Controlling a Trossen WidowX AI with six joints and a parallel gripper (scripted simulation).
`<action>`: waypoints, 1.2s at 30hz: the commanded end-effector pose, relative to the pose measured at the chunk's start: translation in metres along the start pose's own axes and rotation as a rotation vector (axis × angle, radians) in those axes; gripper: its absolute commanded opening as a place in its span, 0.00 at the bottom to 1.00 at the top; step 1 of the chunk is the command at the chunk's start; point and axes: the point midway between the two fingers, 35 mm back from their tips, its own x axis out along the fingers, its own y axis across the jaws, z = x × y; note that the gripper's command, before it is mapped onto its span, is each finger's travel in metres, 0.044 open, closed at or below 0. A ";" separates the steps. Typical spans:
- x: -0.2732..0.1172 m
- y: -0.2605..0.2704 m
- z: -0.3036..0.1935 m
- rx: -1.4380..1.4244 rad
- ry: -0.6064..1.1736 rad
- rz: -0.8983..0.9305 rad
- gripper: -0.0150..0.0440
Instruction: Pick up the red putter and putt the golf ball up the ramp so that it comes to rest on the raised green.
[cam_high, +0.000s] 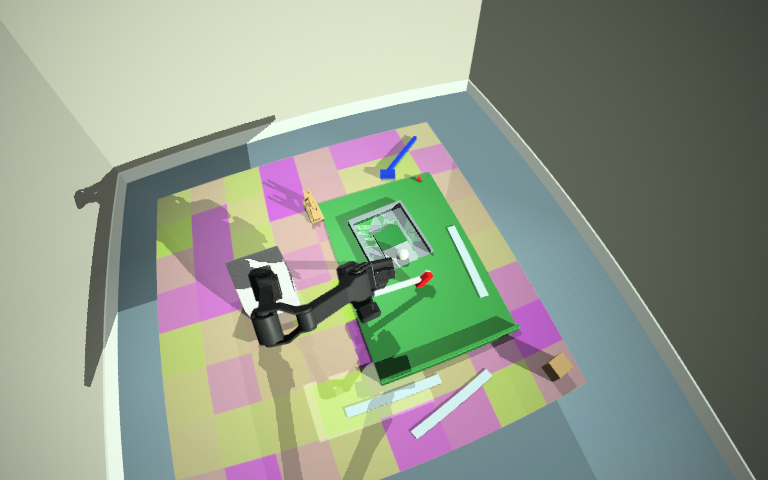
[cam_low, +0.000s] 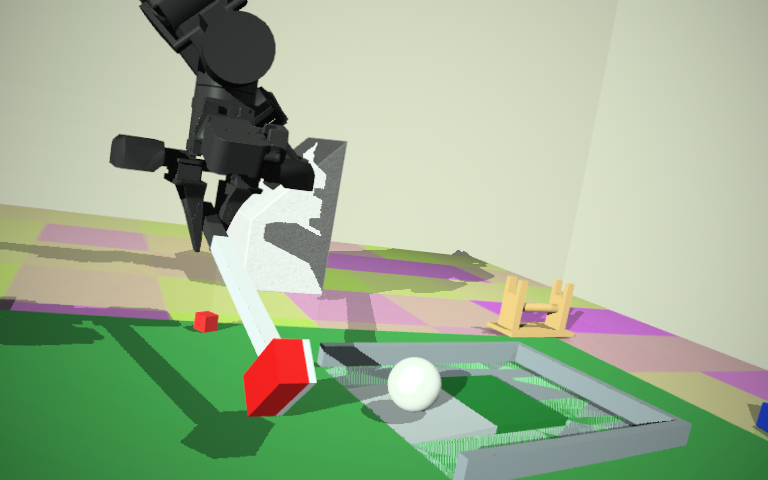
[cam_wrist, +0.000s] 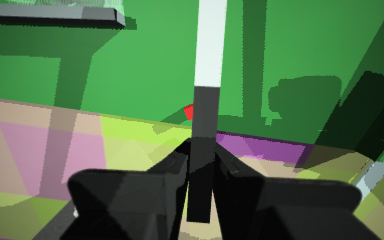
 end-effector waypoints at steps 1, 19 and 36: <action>-0.018 0.003 0.003 0.001 -0.010 -0.003 0.25; -0.046 0.005 0.001 -0.006 -0.004 0.003 0.25; -0.046 0.005 0.001 -0.006 -0.004 0.003 0.25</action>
